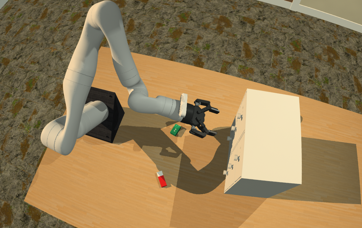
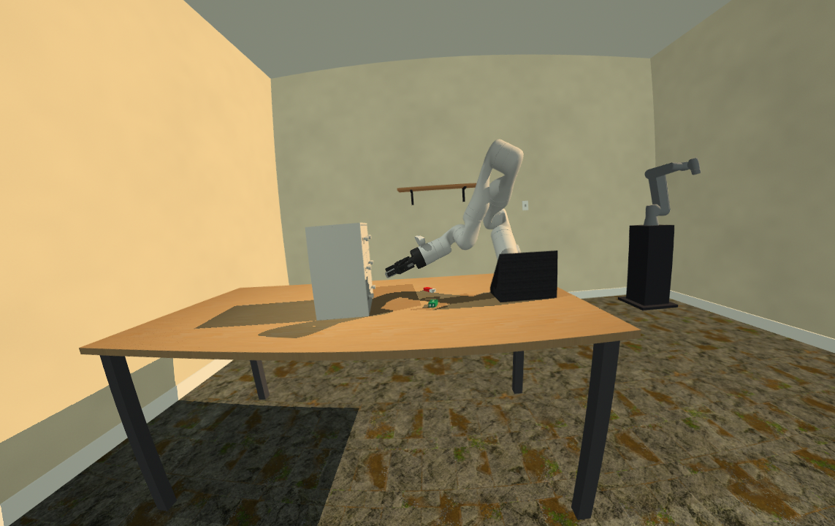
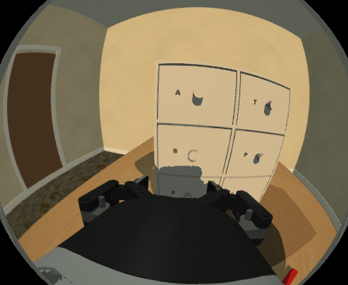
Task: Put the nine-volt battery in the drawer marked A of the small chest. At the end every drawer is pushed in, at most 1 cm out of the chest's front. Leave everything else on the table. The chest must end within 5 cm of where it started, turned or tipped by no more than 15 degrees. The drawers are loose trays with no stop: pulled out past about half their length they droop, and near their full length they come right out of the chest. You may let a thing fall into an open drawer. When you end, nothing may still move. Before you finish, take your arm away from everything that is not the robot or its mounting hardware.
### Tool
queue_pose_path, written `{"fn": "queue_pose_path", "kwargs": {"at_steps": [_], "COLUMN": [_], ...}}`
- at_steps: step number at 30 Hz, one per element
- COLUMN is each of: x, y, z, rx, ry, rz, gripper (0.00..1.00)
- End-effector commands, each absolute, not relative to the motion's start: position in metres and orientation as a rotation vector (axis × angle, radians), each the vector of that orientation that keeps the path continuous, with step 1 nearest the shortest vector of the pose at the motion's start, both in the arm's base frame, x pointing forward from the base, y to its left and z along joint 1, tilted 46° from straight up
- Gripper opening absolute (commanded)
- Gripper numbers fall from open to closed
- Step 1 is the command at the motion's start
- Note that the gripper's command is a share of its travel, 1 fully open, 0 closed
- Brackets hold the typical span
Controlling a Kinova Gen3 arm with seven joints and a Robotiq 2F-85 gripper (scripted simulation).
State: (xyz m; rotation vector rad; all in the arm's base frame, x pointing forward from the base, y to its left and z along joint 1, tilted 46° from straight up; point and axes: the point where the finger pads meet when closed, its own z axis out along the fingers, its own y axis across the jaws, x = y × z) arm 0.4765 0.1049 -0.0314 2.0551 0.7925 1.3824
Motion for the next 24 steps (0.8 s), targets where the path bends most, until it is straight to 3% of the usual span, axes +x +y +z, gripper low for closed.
{"fn": "queue_pose_path", "kwargs": {"at_steps": [1, 24], "x": [0.4769, 0.4776], "y": [0.1036, 0.103], "z": [-0.032, -0.0329], "rx": [2.05, 2.043], "ry": [0.797, 0.803], "rz": [1.384, 1.399], "gripper": [1.0, 1.0]}}
